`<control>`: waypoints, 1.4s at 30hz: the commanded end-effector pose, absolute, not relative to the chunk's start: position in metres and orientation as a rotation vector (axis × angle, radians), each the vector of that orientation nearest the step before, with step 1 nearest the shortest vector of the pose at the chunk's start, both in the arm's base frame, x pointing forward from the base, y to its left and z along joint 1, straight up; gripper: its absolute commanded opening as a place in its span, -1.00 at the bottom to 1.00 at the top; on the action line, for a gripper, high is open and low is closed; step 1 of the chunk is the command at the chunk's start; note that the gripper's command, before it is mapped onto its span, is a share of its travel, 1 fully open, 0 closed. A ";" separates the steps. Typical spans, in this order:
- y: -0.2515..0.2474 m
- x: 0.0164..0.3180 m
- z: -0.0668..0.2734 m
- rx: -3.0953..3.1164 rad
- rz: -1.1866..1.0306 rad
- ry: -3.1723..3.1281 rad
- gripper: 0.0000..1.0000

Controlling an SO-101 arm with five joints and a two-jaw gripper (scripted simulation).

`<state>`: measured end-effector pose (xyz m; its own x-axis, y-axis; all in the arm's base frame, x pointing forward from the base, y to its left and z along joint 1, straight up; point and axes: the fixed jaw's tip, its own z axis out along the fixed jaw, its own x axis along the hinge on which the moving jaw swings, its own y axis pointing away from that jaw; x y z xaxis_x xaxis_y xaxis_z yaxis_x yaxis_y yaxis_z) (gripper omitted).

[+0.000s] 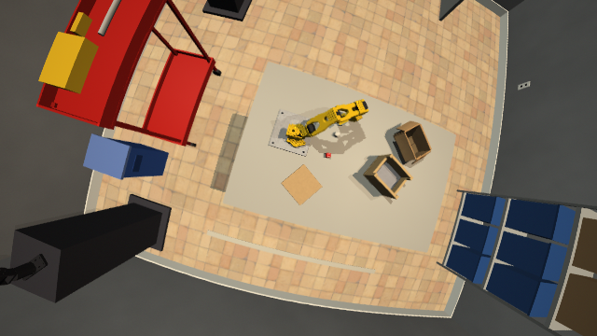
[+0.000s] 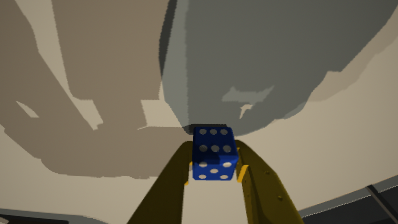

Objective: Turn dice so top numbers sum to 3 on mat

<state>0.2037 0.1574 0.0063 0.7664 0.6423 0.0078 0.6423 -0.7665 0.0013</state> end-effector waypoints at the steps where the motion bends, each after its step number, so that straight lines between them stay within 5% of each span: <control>1: 0.153 0.203 0.001 -2.957 0.019 -1.072 -1.00; 20: 0.153 0.203 0.000 -2.958 0.019 -1.072 -1.00; 42: 0.153 0.203 0.000 -2.958 0.019 -1.072 -0.76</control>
